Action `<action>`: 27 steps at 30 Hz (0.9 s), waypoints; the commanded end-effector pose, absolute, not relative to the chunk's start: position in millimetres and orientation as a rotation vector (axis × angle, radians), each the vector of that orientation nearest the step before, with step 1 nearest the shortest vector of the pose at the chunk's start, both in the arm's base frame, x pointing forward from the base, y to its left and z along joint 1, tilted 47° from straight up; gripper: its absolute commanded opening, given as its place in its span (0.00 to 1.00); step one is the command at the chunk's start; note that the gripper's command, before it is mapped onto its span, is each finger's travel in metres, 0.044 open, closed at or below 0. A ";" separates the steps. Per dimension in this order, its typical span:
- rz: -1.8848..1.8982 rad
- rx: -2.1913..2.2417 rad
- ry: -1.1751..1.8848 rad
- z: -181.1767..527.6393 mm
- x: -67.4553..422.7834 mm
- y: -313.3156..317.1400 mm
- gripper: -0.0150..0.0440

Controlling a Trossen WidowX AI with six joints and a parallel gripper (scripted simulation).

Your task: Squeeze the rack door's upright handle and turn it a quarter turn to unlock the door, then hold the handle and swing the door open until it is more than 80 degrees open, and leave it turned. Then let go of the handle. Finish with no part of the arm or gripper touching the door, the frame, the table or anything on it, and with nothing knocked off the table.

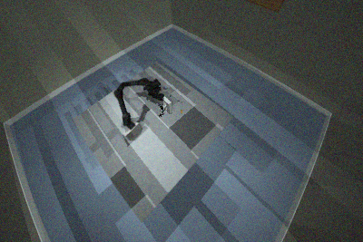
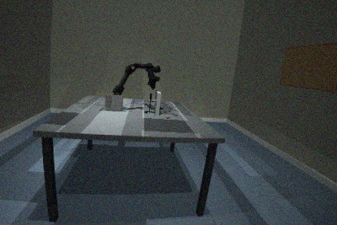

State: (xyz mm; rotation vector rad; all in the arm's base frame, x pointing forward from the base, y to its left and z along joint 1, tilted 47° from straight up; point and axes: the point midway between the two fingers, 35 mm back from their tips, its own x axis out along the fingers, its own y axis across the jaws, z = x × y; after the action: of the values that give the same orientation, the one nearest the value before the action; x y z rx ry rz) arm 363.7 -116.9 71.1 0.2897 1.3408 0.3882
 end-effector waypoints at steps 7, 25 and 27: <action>0.488 0.437 1.419 54.0 354.5 -127.7 0.74; 0.618 0.680 1.485 33.4 340.9 -138.2 0.74; 0.618 0.679 1.488 31.1 341.1 -135.9 0.74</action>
State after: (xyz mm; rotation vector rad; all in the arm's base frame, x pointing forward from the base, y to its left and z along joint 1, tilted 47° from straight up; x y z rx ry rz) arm 339.1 -138.0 32.4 0.6830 1.4921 0.6122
